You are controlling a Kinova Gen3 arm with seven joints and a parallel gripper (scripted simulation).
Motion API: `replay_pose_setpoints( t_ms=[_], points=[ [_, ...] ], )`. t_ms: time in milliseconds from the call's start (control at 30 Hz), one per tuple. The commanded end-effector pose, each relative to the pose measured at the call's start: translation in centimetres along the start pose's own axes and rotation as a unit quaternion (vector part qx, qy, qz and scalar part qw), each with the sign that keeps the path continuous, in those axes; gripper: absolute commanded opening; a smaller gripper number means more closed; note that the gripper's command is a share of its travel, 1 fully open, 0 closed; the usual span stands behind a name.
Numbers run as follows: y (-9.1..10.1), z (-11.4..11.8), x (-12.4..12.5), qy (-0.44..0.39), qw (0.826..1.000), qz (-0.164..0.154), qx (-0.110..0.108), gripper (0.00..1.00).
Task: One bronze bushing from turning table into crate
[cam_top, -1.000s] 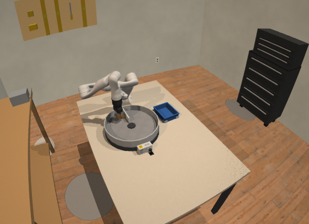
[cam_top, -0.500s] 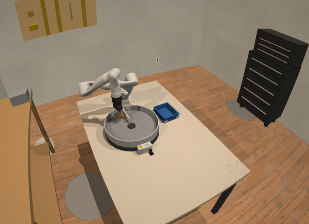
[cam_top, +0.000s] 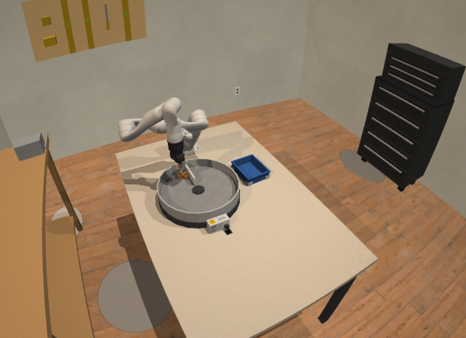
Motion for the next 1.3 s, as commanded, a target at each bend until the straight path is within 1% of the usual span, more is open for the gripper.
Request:
replay_pose_setpoints(
  t_ms=[0, 67, 233, 633, 800, 1200, 1267],
  points=[
    [0.3, -0.1, -0.1, 0.002, 1.000, -0.002, 0.000, 0.00],
    [0.3, -0.1, -0.1, 0.002, 1.000, -0.002, 0.000, 0.00],
    [0.1, -0.2, 6.0, 0.000, 1.000, -0.001, 0.000, 0.00],
    [0.1, -0.2, 6.0, 0.000, 1.000, -0.001, 0.000, 0.00],
    [0.2, -0.3, 11.7, -0.001, 1.000, -0.002, 0.000, 0.00],
    [0.2, -0.3, 11.7, -0.001, 1.000, -0.002, 0.000, 0.00],
    [0.2, -0.2, 13.9, -0.003, 1.000, -0.002, 0.000, 0.00]
  ],
)
Point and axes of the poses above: the point where the finger pads meet when closed, its own y axis back along the fingers, its own z axis across the jaws, x = y × z, the point moved 10 cm from there along y, back along the fingers, and after that the axes turned 15 degrees about -y, right-handed, at the moved point
